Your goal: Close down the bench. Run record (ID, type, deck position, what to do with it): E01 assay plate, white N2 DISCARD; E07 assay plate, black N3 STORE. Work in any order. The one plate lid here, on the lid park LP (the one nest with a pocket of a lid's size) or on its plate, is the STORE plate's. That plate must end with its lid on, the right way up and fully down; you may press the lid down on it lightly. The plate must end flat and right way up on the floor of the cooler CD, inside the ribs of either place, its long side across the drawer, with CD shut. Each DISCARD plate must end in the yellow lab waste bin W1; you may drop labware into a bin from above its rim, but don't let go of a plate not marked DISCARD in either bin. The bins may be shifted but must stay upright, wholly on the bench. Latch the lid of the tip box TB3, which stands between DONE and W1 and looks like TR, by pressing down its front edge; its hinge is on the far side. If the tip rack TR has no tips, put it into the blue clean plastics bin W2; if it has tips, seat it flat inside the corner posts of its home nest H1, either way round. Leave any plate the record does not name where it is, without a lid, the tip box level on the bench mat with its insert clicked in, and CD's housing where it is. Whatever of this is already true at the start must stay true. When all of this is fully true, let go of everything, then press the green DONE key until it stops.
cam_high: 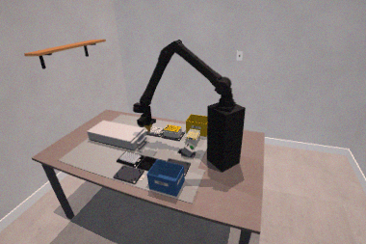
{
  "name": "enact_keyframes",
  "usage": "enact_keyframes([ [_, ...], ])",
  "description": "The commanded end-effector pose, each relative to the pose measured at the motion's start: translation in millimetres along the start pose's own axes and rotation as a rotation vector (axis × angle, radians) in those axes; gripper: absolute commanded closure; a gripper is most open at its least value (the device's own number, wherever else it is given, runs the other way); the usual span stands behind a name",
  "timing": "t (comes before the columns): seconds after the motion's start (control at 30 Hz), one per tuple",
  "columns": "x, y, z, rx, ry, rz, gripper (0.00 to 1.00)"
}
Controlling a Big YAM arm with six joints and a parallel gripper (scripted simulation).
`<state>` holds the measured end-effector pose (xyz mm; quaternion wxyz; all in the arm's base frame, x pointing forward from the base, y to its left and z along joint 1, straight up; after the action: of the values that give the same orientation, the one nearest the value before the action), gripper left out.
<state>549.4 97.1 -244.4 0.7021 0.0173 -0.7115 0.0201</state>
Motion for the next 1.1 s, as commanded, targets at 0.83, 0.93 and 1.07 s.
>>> enact_keyframes([
  [0.83, 18.6, 2, -1, -0.013, -0.005, -0.005, 1.00],
  [0.93, 18.6, 2, -1, -0.013, -0.005, -0.005, 1.00],
  [1.07, 18.6, 2, -1, -0.013, -0.005, -0.005, 1.00],
])
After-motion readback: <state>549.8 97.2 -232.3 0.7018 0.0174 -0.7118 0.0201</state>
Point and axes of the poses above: the point where the finger pads meet when closed, its own x axis back along the fingers, its own z axis across the jaws, y = z × x, the point moved 2 cm from there along x, back along the fingers, and after that the axes turned 7 degrees about -x, right-handed, at the moved point
